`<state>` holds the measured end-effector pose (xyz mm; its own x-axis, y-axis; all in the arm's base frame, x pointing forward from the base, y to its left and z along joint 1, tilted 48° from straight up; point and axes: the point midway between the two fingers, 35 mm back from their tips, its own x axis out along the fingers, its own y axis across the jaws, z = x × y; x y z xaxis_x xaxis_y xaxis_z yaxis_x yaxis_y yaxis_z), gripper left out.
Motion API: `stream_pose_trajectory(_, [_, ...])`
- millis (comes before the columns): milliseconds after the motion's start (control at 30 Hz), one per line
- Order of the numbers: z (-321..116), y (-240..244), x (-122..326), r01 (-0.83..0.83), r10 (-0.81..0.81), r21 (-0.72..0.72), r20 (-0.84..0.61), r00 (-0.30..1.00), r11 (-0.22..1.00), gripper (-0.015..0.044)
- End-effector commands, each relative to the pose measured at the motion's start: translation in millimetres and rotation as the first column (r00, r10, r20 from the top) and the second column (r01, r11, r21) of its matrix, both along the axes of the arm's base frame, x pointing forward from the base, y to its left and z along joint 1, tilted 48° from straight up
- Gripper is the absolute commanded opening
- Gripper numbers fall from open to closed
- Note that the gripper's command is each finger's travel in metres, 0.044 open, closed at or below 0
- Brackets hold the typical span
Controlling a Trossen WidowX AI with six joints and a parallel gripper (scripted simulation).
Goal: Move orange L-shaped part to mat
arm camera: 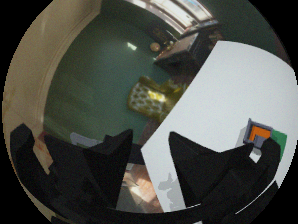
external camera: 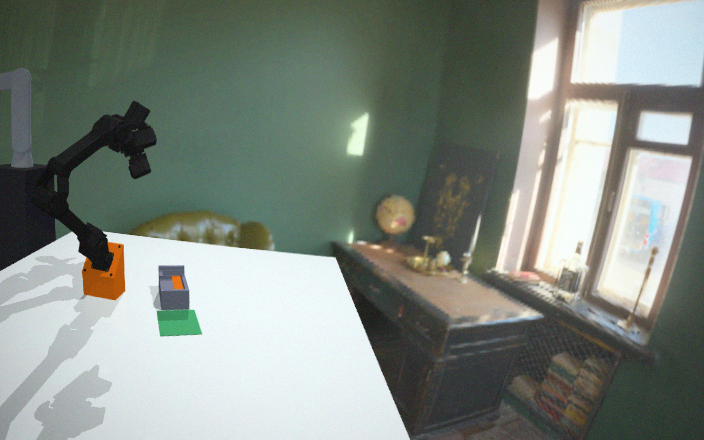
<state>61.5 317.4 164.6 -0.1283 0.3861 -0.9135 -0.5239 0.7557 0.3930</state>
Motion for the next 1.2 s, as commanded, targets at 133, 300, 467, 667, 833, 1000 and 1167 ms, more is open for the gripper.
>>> stream_pose_trajectory(133, [-108.2,-56.3,84.2,0.180,-0.113,-0.471,0.166,0.980,0.864,0.0180])
stream_pose_trajectory(300, [-161.2,-119.0,124.2,0.230,-0.073,-0.741,0.239,0.968,0.630,0.0180])
stream_pose_trajectory(467, [-194.8,-182.3,146.3,0.198,0.023,-0.912,0.220,0.975,0.359,0.0180])
stream_pose_trajectory(667, [-195.8,-184.7,146.9,0.195,0.027,-0.917,0.218,0.976,0.349,0.0180])
stream_pose_trajectory(833, [-214.8,-202.7,150.1,0.196,0.027,-0.916,0.218,0.975,0.349,0.0180])
stream_pose_trajectory(1000, [-246.4,-239.3,150.2,0.197,0.027,-0.917,0.220,0.975,0.346,0.0180])
stream_pose_trajectory(1167, [-246.6,-239.5,150.3,0.197,0.027,-0.917,0.220,0.975,0.346,0.0180])
